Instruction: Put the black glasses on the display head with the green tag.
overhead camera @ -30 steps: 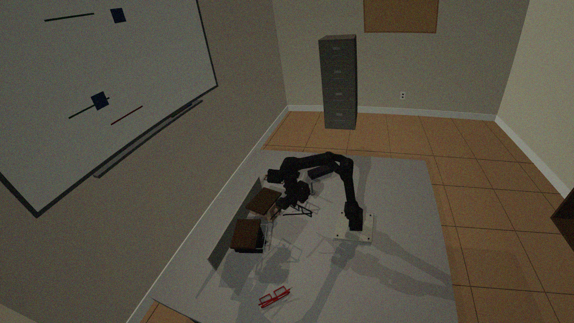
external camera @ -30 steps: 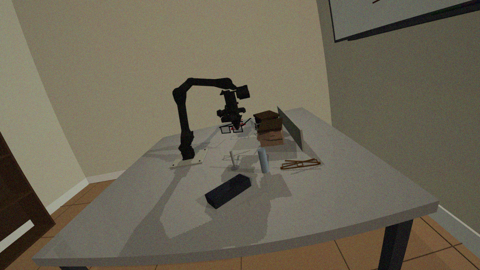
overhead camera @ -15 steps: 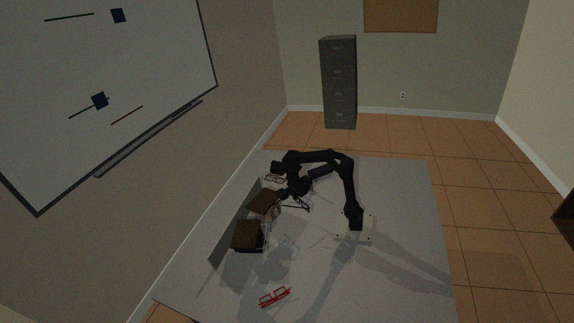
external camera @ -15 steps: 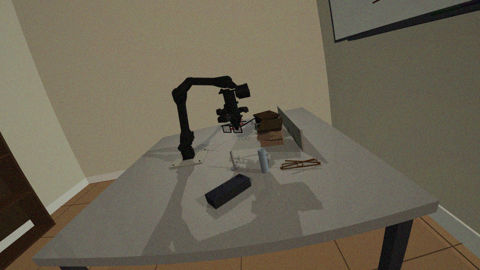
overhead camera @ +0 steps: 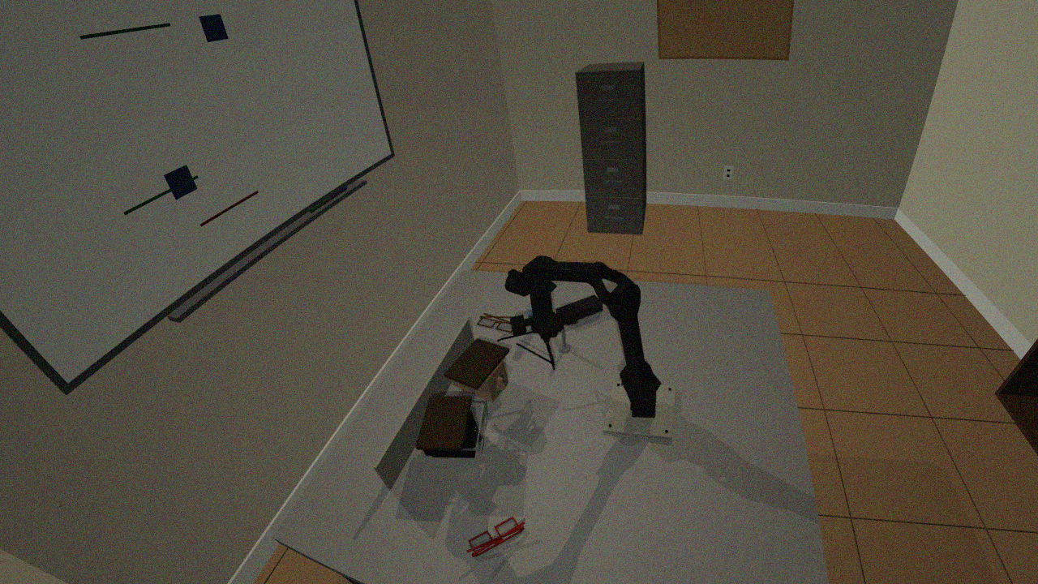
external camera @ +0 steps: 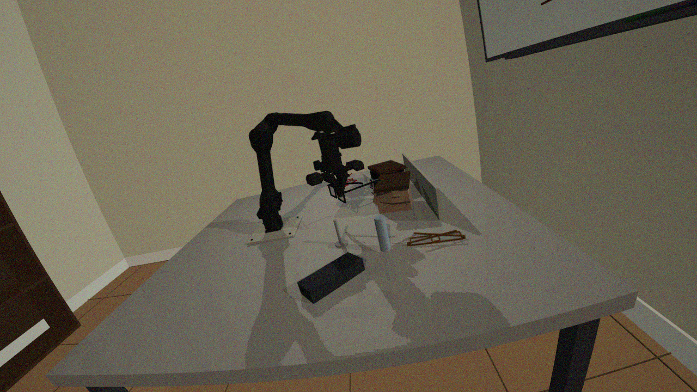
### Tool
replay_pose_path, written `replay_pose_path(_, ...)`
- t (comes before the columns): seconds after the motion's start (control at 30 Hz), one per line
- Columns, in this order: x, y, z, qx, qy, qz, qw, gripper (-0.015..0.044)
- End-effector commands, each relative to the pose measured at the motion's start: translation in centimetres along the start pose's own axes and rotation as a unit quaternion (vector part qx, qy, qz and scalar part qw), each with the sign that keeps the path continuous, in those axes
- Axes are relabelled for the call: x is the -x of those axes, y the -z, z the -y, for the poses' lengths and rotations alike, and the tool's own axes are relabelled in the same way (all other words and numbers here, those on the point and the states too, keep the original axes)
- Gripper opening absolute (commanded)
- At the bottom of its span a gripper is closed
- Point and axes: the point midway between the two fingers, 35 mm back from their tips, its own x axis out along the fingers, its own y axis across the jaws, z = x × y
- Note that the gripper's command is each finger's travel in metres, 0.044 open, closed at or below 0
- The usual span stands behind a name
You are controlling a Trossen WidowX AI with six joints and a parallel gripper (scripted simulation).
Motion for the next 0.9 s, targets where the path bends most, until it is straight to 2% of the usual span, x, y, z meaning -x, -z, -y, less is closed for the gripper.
replay_pose_path(0.0, 0.0, 1.6, -1.4, -0.063, 0.0, 0.002, 0.998, 0.0)
replay_pose_path(0.37, 0.0, 5.7, -6.2, -0.233, -0.002, -0.001, 0.972, 0.0)
replay_pose_path(0.73, 0.1, 8.8, -11.8, -0.396, -0.003, -0.004, 0.918, 0.0)
replay_pose_path(0.87, 0.1, 9.2, -12.6, -0.418, -0.003, -0.005, 0.908, 0.0)
